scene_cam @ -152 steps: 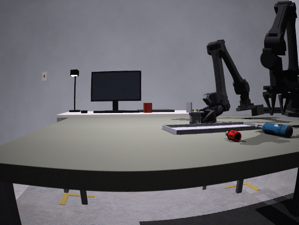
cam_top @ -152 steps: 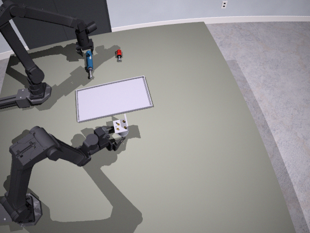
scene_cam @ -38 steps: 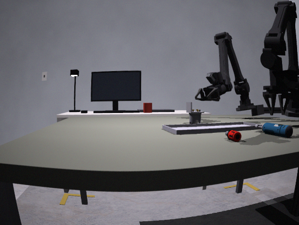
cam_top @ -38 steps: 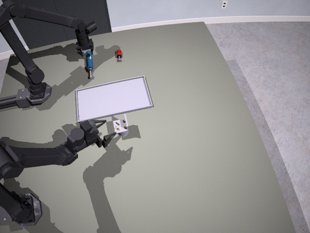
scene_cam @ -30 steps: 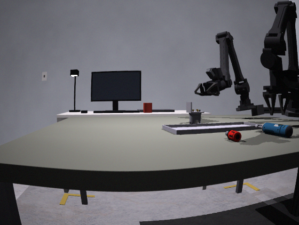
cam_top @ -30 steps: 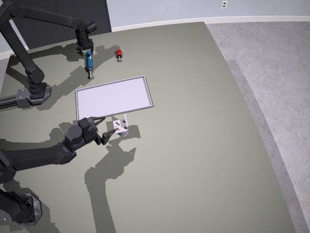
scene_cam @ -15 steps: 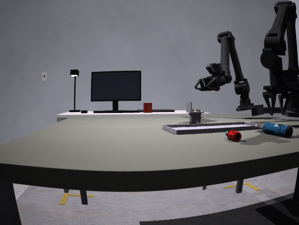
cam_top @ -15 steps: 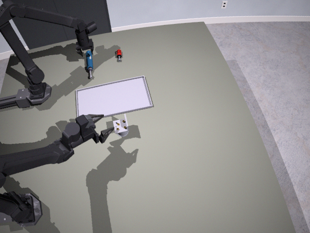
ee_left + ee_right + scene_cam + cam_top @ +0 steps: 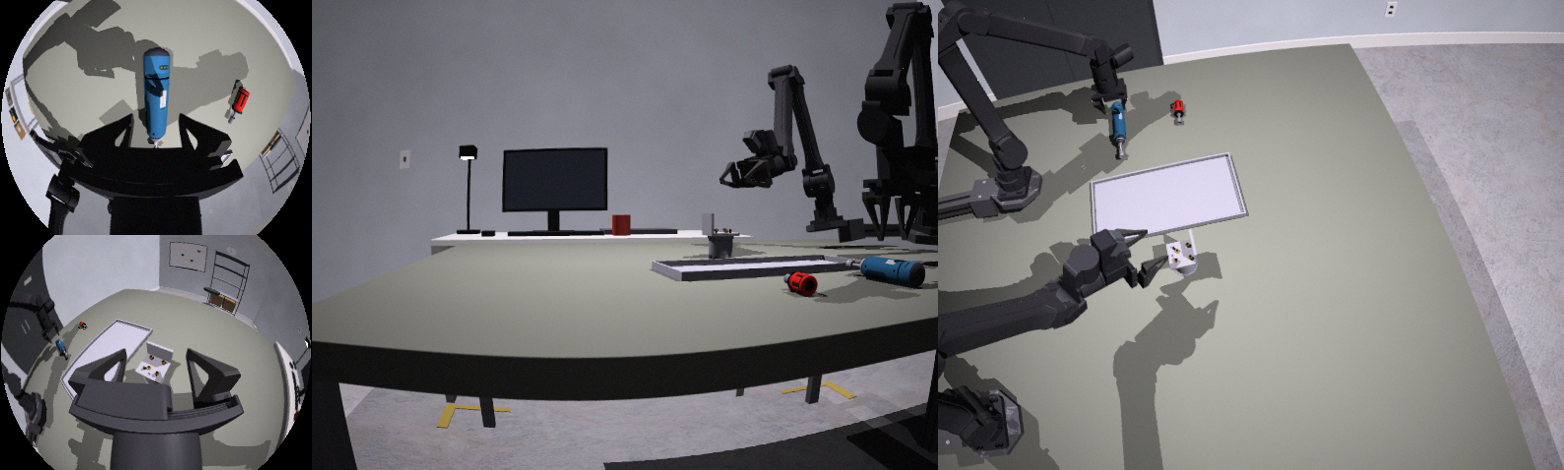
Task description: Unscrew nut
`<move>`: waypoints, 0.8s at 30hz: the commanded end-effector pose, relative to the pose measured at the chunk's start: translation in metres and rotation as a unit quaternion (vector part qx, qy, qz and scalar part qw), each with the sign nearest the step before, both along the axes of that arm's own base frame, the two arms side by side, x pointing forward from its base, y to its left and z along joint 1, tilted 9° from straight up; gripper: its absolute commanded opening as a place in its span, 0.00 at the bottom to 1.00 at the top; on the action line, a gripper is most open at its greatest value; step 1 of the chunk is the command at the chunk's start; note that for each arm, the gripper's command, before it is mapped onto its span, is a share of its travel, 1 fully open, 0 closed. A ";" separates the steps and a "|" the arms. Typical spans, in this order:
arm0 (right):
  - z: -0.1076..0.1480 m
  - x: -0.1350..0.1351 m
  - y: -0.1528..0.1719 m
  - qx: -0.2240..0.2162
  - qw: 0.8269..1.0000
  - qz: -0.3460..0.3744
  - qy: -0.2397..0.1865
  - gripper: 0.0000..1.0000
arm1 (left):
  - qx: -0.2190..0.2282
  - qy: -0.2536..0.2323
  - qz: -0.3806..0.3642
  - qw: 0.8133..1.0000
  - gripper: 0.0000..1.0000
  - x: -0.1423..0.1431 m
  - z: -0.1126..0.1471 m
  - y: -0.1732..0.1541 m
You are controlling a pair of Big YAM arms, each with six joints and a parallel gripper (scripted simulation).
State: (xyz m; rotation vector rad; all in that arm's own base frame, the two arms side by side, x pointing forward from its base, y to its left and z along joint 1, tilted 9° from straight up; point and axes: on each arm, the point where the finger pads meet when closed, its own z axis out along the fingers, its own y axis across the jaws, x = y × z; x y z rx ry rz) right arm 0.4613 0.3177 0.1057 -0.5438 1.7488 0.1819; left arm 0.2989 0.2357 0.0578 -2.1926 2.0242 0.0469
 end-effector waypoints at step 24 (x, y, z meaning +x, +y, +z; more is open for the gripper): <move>0.011 0.072 0.031 0.011 0.998 -0.042 0.051 0.86 | 0.010 -0.012 0.000 1.000 0.65 0.010 0.012 0.006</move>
